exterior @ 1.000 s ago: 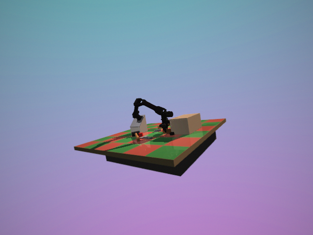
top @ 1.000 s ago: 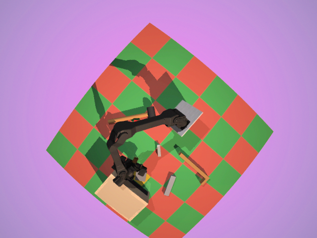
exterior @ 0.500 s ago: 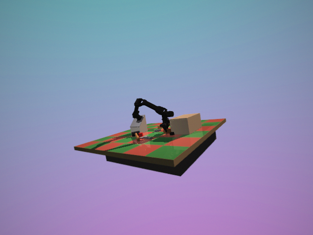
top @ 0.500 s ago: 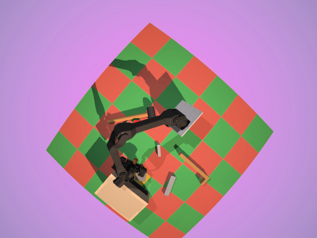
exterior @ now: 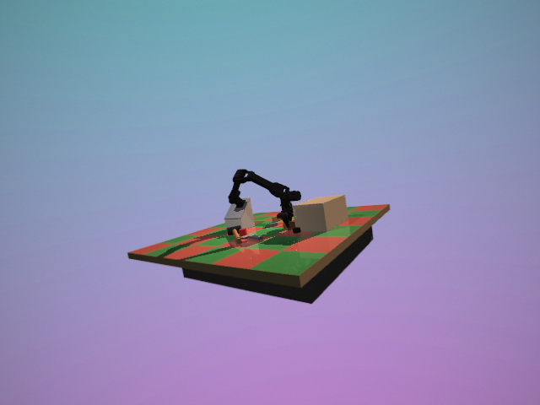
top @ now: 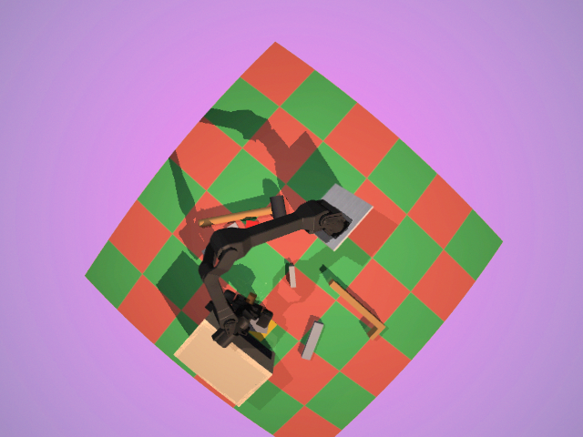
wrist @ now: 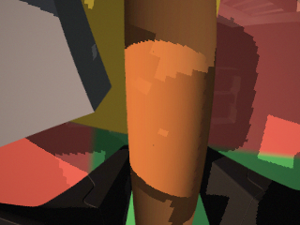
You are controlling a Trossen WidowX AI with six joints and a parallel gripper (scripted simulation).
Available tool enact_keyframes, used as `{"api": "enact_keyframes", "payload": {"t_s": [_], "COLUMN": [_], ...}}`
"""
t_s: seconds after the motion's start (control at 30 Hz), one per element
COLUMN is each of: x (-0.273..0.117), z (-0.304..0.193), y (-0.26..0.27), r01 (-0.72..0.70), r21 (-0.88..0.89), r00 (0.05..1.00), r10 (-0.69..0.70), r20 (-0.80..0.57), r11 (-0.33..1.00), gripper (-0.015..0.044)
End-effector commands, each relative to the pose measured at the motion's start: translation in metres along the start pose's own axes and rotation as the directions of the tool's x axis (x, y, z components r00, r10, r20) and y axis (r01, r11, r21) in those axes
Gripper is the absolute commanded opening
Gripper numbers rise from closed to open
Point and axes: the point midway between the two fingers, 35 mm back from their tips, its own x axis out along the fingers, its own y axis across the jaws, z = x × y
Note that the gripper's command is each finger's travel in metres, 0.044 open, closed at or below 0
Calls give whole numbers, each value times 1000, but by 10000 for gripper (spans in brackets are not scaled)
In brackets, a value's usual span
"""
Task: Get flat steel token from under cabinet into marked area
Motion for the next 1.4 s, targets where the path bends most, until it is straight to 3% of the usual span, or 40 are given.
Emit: {"api": "enact_keyframes", "payload": {"t_s": [0.0, 1.37], "x": [1, 1], "z": [-1, -25], "y": [10, 9], "r01": [-11, -11], "r21": [-3, -4], "r00": [1000, 1000], "r10": [11, 11], "r20": [0, -1], "r11": [1000, 1000], "gripper": [0, 0]}}
